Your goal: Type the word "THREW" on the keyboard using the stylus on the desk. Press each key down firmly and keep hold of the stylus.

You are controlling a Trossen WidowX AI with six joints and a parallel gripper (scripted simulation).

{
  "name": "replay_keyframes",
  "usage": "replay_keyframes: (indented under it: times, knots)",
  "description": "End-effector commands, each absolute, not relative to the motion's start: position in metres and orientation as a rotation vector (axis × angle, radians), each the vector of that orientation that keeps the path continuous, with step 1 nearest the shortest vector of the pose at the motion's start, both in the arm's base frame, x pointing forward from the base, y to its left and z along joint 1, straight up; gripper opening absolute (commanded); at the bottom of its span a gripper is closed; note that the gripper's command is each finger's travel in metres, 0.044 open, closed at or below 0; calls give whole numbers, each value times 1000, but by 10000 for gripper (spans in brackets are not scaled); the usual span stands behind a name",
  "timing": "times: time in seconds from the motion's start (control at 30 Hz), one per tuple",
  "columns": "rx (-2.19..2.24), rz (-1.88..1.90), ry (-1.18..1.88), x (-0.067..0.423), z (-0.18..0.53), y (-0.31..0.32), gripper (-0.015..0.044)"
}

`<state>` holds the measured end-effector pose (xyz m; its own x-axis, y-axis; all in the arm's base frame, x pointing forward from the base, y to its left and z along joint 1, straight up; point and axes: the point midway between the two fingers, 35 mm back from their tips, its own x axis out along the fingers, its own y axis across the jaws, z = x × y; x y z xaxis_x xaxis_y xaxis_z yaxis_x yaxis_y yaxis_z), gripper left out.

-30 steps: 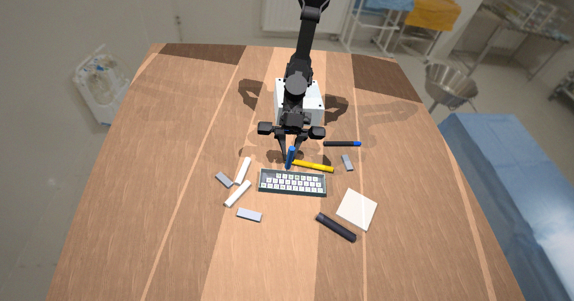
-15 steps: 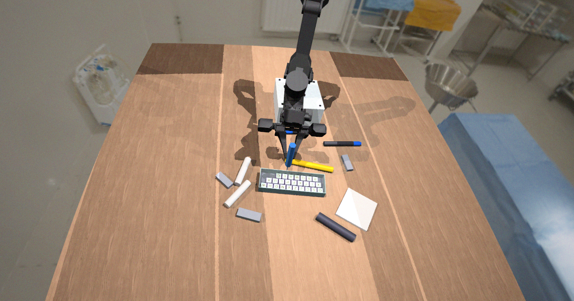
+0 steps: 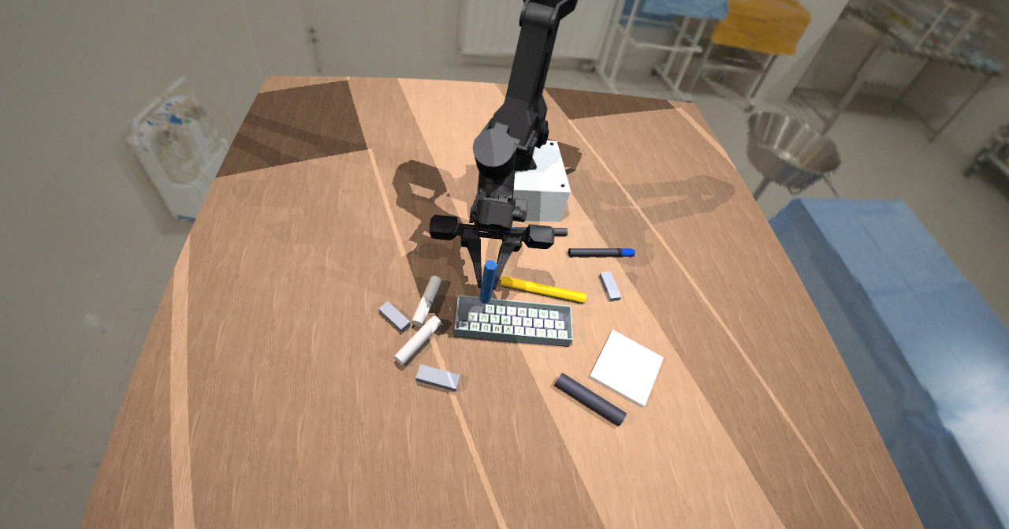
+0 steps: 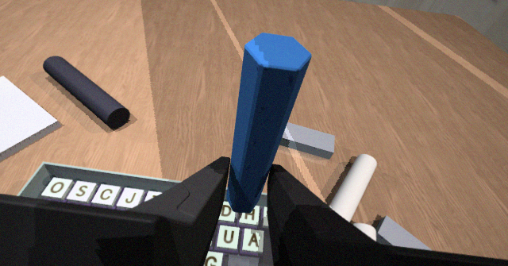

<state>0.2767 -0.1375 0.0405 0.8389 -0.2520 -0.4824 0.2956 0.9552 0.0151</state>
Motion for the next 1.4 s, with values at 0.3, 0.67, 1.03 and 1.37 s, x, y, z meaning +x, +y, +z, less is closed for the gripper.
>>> replay_keyframes:
  times: [0.3,0.67,1.03,1.37]
  knots:
    - [81,-292,492,282,40,-169,0]
    - [82,-292,492,281,23,-167,0]
    - [82,-292,492,281,23,-167,0]
    - [82,-292,492,284,21,-170,81]
